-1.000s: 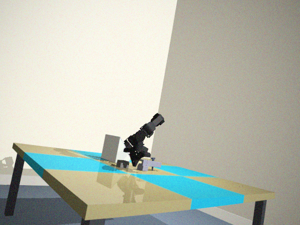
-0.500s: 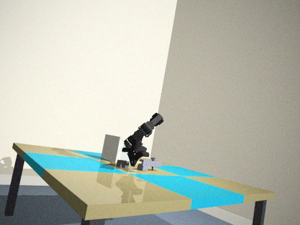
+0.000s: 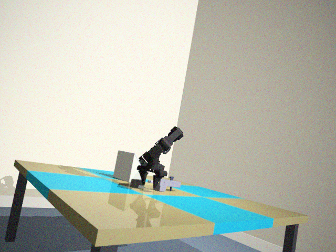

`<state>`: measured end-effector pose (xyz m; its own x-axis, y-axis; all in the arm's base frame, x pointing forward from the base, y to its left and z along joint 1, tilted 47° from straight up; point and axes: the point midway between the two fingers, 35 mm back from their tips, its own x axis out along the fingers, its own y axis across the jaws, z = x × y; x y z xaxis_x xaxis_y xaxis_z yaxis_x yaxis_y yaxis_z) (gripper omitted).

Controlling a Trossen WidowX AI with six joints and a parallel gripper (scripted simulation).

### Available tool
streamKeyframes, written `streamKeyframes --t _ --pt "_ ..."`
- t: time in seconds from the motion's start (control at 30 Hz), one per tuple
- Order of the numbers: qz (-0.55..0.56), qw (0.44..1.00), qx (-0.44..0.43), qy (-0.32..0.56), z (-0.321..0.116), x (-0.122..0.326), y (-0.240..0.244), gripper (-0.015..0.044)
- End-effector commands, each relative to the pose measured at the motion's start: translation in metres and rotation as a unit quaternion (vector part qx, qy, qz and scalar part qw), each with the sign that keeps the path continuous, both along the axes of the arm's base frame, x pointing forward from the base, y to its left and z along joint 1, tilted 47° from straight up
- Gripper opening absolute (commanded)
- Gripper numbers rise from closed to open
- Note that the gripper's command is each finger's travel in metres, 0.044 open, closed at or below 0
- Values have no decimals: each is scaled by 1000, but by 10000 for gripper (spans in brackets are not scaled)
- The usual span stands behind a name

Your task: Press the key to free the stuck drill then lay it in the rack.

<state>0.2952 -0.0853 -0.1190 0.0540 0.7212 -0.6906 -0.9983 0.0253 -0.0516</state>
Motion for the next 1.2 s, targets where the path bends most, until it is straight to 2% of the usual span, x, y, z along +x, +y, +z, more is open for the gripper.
streamKeyframes --t 0.0,1.17 --pt "-1 1000 1 2 1 0 3 440" --pt "-1 1000 1 2 5 0 13 440"
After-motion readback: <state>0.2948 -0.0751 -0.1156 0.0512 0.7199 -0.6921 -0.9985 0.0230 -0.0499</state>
